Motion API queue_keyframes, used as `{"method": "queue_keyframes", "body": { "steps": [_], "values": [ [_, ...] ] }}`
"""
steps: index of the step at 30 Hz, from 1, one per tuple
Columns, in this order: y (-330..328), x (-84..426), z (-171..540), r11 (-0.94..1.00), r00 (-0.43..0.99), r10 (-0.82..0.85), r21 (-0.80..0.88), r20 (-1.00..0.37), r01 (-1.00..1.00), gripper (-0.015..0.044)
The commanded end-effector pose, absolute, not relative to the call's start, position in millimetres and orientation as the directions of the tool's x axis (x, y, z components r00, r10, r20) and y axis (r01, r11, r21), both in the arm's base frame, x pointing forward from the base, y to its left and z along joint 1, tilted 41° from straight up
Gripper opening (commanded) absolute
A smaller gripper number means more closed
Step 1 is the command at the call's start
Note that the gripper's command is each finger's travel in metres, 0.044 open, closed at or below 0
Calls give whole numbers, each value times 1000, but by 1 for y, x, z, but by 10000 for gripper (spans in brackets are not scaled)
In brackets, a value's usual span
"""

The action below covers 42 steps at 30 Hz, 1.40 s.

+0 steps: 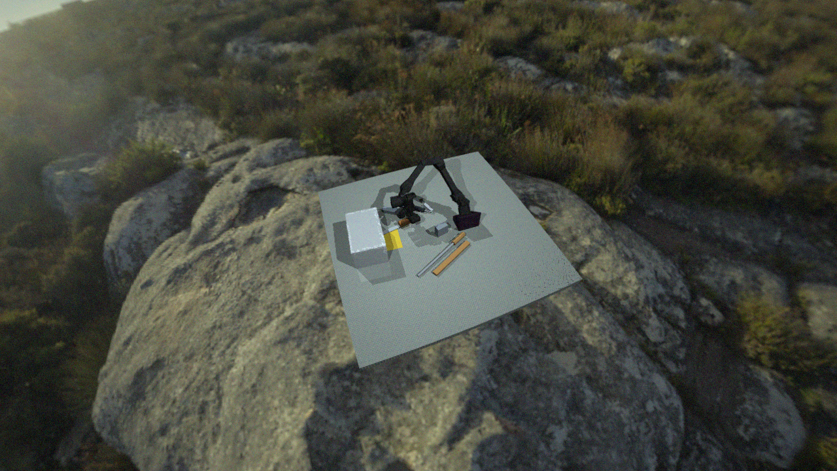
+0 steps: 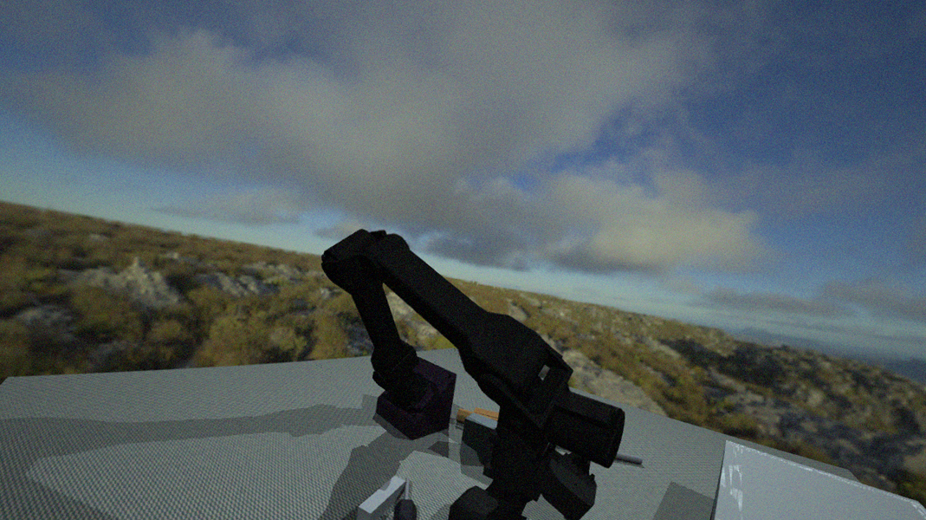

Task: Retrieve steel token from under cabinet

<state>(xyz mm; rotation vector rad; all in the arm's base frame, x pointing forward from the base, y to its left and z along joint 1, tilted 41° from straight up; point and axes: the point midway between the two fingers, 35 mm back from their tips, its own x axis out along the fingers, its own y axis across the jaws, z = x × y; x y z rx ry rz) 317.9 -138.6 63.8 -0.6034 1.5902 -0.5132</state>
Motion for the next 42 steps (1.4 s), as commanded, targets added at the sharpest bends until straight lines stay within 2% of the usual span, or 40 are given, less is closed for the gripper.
{"method": "queue_keyframes", "body": {
  "steps": [1,42],
  "values": [
    [-139,325,63,759,-65,-651,-646,-757,-78,0],
    [-137,366,60,759,-62,-650,-646,-757,-76,0]
  ]
}}
